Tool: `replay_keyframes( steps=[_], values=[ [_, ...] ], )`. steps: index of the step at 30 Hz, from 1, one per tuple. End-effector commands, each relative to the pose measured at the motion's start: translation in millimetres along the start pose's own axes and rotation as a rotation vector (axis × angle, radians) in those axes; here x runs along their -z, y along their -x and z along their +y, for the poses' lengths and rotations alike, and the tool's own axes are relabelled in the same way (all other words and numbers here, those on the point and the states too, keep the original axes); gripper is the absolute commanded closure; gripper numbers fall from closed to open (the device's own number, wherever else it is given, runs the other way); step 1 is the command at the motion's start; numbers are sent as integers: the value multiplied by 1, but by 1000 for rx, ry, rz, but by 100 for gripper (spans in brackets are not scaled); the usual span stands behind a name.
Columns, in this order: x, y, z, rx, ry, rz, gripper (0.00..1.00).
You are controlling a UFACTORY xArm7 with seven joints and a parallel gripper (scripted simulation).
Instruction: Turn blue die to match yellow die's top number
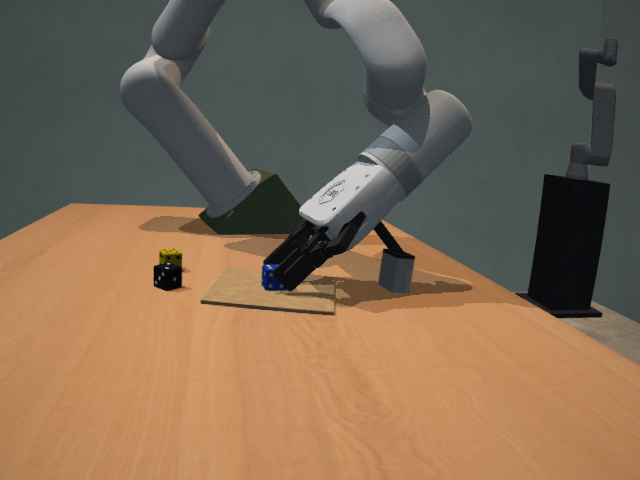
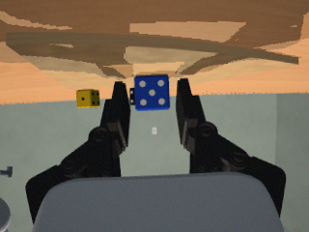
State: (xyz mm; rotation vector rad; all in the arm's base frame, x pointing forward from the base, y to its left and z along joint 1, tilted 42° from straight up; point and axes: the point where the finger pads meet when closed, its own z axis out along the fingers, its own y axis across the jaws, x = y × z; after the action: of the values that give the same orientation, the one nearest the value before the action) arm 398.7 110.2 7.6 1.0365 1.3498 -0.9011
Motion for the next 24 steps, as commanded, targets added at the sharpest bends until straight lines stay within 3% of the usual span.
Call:
replay_keyframes(
  steps=[1, 14, 15, 24],
  values=[
    [2, 0, 1, -2, 2, 3, 58],
    [2, 0, 1, -2, 2, 3, 58],
    [2, 0, 1, -2, 2, 3, 79],
    [2, 0, 1, -2, 2, 3, 79]
  ],
)
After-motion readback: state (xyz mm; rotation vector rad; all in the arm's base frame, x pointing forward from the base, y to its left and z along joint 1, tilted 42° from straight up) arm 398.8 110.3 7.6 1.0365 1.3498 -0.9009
